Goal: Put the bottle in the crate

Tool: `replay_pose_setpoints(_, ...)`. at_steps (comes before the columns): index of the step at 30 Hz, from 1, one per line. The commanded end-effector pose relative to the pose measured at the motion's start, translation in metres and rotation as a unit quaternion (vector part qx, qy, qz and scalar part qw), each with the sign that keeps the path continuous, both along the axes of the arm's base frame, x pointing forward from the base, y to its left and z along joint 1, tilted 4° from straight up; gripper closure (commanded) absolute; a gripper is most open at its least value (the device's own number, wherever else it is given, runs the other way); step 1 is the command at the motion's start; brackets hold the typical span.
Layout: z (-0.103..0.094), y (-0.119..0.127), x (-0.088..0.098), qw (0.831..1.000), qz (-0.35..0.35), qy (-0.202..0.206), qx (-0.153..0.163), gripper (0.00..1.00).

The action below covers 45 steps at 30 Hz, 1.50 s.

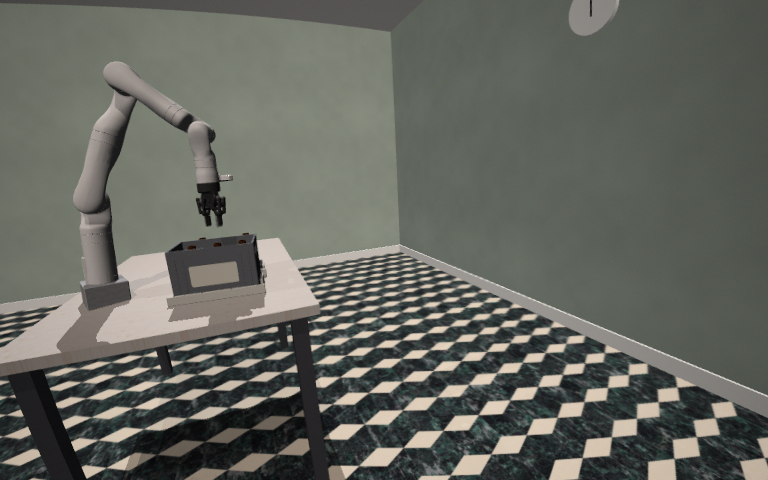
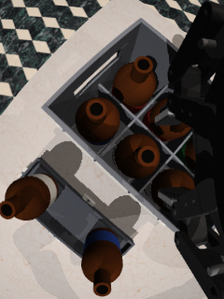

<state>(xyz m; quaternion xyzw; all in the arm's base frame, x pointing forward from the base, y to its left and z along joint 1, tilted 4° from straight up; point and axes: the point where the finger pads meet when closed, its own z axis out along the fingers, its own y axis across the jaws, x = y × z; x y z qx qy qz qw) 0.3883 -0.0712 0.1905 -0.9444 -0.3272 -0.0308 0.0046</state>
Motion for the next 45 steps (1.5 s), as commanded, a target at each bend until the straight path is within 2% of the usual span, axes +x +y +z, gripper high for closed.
replay_pose_setpoints(1,0.0022,0.0001,0.001,1.0,0.0,-0.003,0.0,0.36)
replay_pose_setpoints(8,0.0033,0.0001,0.001,1.0,0.0,-0.003,0.0,0.36)
replay_pose_setpoints(9,0.0033,0.0001,0.001,1.0,0.0,-0.003,0.0,1.0)
replay_pose_setpoints(45,0.0033,0.0001,0.001,1.0,0.0,-0.003,0.0,1.0)
